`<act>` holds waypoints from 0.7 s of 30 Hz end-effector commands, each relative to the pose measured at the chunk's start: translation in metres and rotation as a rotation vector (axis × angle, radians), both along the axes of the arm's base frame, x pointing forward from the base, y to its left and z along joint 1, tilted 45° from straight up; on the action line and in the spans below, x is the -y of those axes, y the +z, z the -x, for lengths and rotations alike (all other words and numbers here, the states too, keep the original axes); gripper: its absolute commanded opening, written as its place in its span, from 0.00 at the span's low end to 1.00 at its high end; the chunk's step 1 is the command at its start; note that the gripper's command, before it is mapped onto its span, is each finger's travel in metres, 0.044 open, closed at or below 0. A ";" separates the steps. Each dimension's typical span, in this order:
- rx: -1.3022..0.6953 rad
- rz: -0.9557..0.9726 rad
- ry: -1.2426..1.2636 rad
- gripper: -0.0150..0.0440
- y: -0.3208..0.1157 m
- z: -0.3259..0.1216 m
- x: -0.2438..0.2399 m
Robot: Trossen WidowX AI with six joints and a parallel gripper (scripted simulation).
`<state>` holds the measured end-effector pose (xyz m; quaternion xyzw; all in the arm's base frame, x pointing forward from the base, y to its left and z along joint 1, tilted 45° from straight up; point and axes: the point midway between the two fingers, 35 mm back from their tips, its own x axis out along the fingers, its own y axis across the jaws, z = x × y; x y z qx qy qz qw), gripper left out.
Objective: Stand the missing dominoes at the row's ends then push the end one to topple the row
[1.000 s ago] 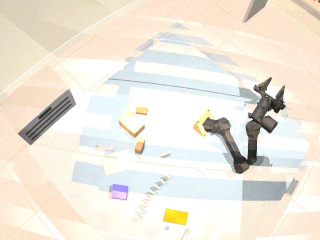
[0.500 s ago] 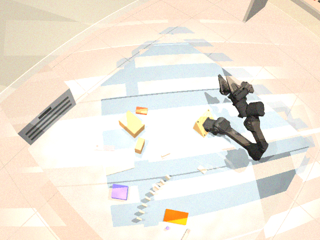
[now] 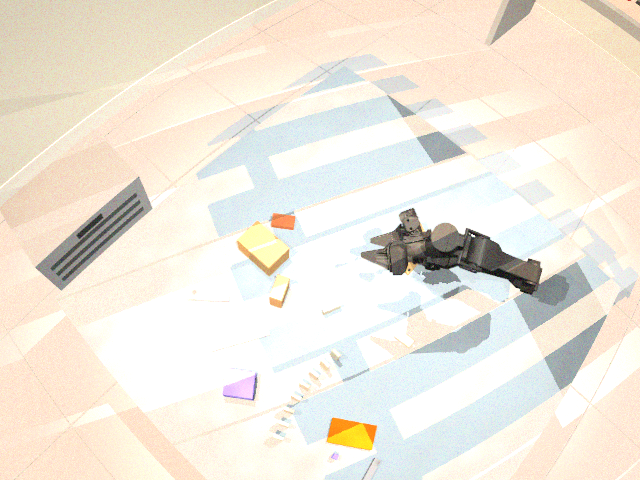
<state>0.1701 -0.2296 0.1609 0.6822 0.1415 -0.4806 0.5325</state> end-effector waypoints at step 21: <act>-0.306 -0.927 0.669 1.00 -0.022 -0.052 -0.235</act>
